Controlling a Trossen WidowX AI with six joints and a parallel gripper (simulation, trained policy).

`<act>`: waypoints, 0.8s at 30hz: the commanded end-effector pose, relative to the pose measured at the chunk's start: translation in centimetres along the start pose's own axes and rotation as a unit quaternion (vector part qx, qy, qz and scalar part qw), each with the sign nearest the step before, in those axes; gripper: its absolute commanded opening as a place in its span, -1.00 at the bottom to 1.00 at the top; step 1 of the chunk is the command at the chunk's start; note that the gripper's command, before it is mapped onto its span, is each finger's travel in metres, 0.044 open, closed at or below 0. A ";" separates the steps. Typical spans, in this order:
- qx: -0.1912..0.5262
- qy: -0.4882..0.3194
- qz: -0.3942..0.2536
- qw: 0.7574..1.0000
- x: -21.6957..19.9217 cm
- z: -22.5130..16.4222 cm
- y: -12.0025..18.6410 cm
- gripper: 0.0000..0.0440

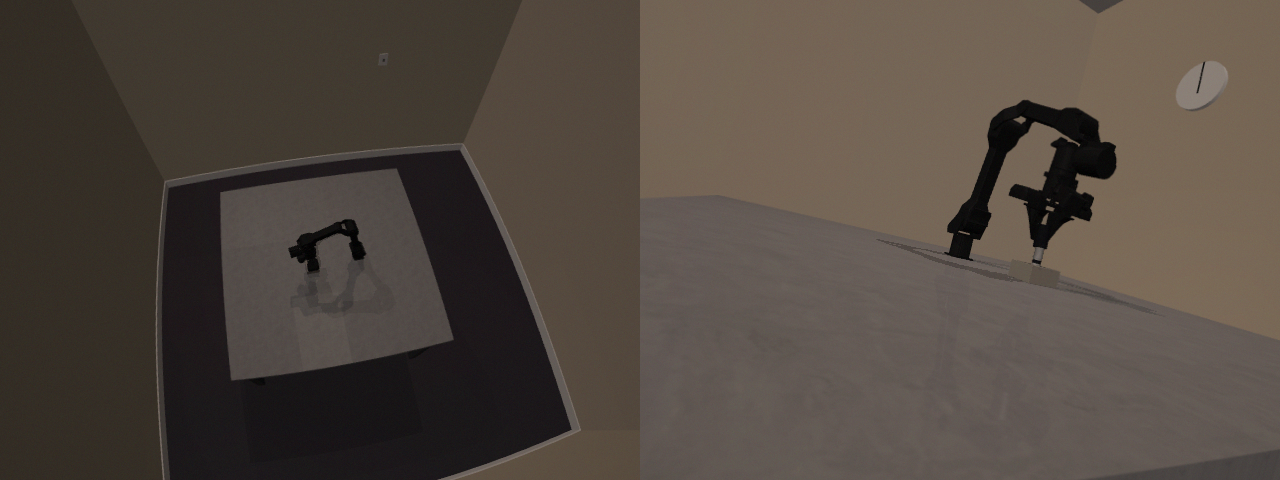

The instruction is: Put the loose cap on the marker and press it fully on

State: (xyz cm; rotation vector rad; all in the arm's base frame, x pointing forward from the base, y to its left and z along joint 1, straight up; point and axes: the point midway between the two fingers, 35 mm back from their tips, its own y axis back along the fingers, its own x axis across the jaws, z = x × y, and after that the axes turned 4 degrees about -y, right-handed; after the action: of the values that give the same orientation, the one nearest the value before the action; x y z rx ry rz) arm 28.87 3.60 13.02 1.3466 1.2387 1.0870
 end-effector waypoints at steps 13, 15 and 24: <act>0.014 0.034 -0.002 0.999 -0.2 0.1 -4.1 -0.63; 0.026 0.037 0.000 0.999 -0.3 -0.6 -4.4 -0.58; 0.033 0.039 0.000 0.999 -0.3 -0.9 -4.5 -0.35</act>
State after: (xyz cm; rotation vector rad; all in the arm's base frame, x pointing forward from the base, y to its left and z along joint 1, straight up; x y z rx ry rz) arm 28.80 3.52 9.81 1.3221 1.2872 1.1464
